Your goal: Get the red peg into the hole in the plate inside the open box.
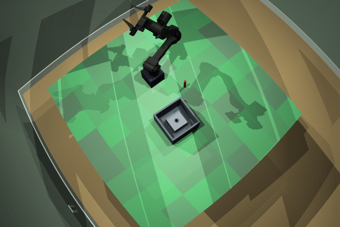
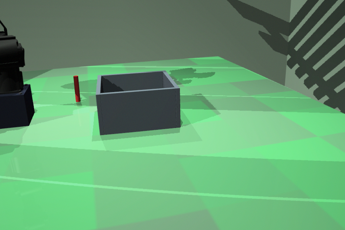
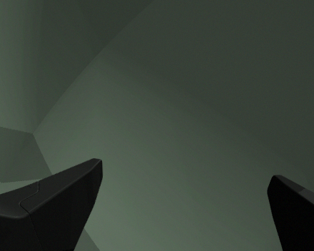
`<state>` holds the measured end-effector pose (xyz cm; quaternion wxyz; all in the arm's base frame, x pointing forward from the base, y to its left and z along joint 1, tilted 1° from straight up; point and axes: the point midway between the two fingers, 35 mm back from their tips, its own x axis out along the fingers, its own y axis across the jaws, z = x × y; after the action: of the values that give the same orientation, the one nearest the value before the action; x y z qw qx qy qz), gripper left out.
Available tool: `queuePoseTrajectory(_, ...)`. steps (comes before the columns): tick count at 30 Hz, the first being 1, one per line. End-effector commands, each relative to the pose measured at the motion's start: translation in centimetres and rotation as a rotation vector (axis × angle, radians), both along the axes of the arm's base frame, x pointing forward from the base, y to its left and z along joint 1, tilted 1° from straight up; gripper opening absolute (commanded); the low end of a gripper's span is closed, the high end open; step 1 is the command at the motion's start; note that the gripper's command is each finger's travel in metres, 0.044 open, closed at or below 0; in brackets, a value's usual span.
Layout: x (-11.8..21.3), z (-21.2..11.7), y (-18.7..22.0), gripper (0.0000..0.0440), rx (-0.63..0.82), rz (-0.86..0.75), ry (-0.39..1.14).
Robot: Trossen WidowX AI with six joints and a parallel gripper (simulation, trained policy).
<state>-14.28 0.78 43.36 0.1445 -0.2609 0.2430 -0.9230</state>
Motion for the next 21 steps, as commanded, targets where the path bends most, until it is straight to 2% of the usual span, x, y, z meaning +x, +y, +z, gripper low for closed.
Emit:
queuePoseTrajectory(1,0.1,-0.1,-0.6,0.0415,0.01,0.016,0.002)
queuePoseTrajectory(3,0.7,-0.2,-2.3,0.044,0.033,0.073,0.011)
queuePoseTrajectory(15,6.5,-2.0,-13.2,0.044,0.176,0.47,0.0)
queuePoseTrajectory(21,10.5,-4.4,-17.6,0.044,0.299,0.636,-0.032)
